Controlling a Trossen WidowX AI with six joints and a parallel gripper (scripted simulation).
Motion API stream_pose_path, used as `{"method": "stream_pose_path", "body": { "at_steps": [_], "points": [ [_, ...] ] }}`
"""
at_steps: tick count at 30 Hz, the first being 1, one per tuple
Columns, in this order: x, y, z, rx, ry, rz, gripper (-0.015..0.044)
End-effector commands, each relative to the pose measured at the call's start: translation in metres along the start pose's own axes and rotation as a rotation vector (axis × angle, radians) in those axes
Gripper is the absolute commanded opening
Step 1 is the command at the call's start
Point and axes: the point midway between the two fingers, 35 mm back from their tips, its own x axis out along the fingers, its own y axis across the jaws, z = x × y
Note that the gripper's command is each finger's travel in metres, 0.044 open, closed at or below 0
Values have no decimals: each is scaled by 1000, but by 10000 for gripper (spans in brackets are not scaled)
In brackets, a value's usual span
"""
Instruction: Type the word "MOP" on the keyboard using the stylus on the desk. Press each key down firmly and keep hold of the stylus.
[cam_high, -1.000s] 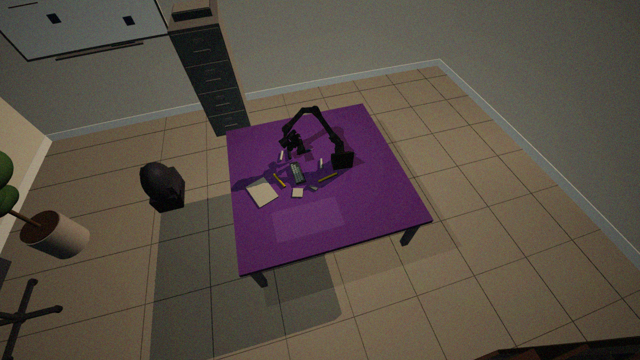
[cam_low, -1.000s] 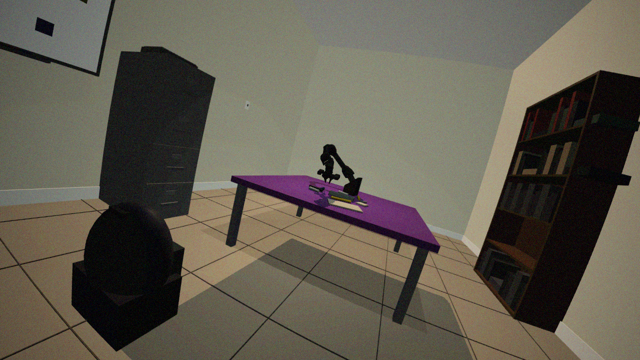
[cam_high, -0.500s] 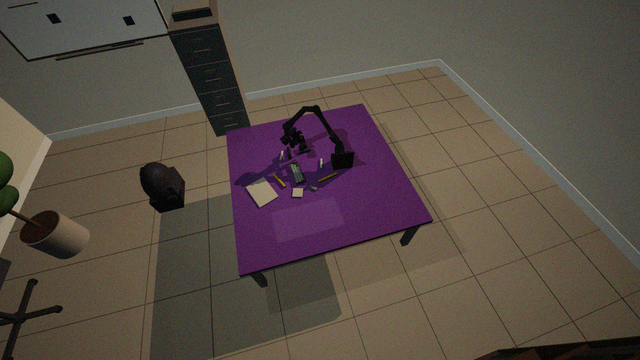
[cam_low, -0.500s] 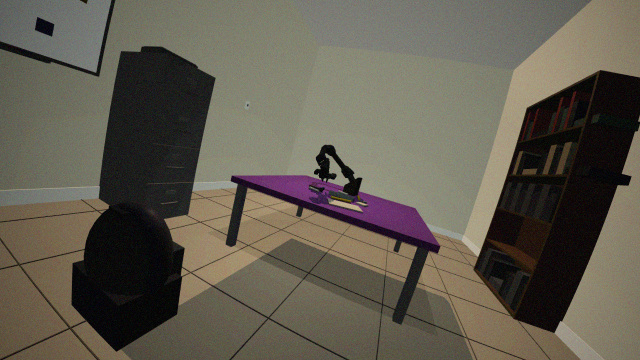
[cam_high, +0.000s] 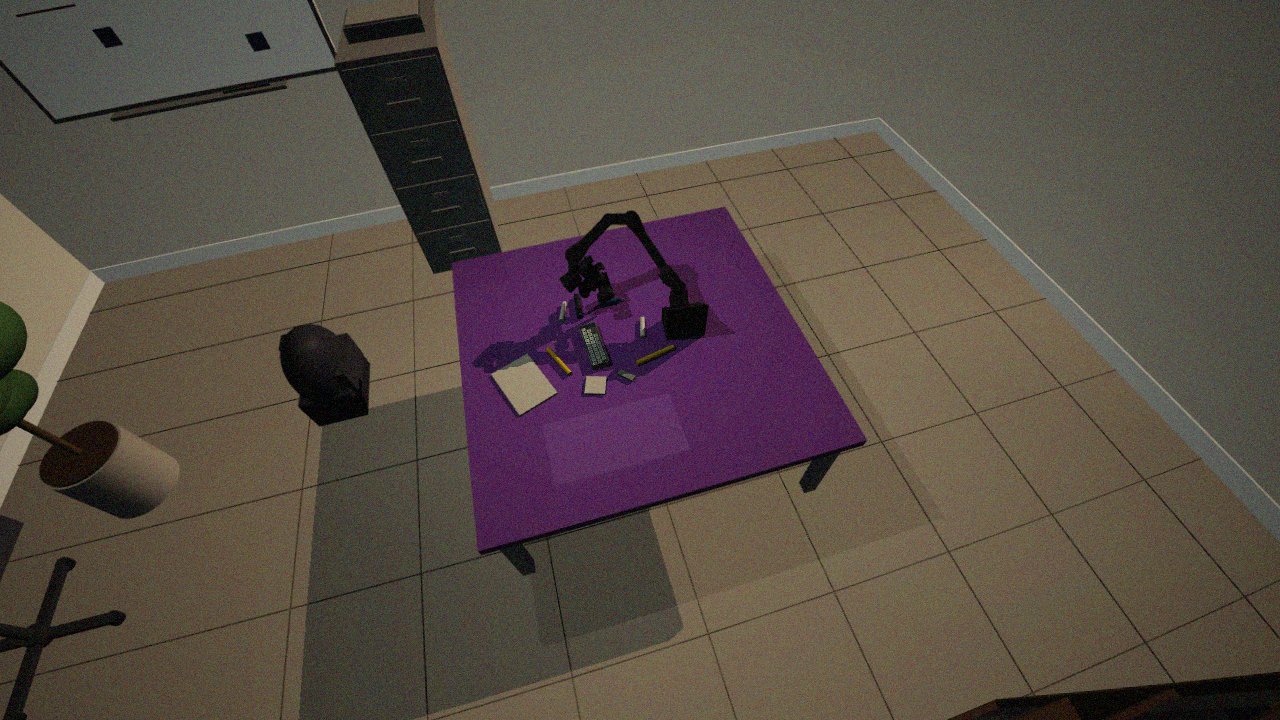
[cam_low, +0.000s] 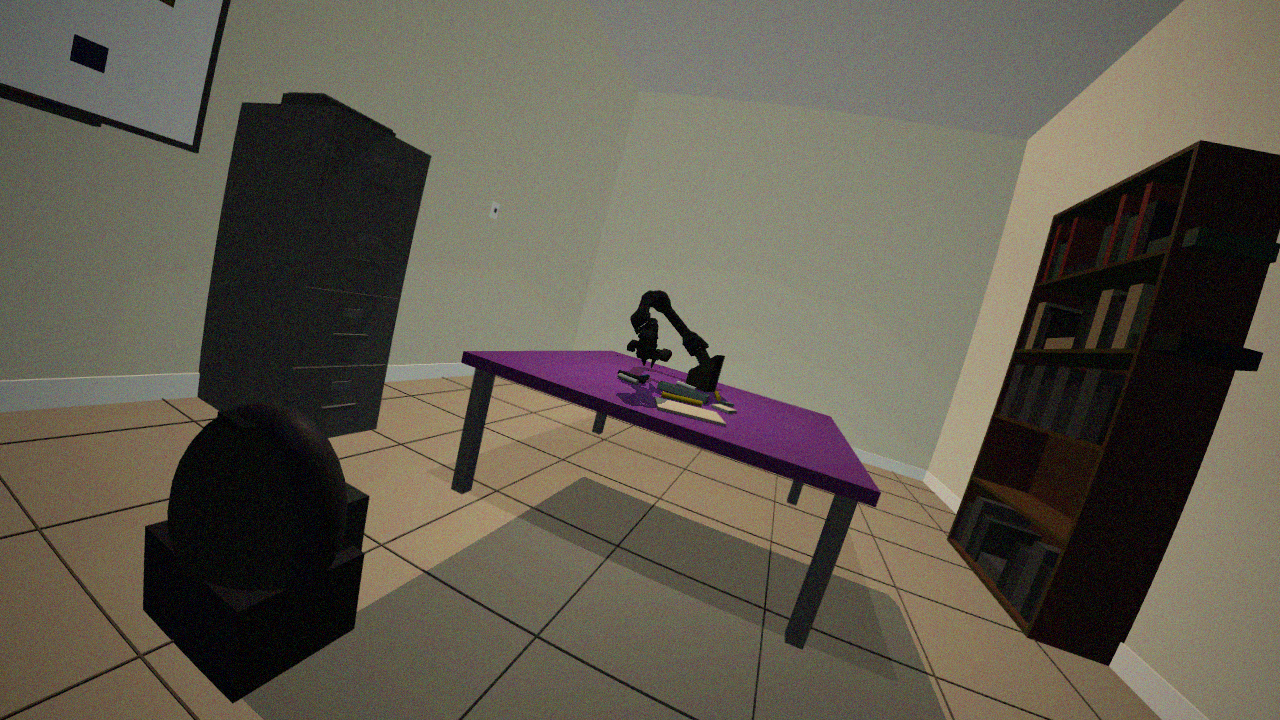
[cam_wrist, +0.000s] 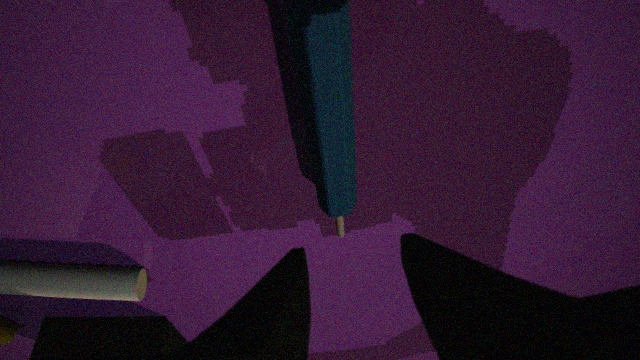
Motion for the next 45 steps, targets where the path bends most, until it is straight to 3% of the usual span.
{"method": "stream_pose_path", "body": {
  "at_steps": [1,45],
  "points": [
    [4,1,1,-6,2,-3,150],
    [33,1,17,-5,3,-5,150]
  ]
}}
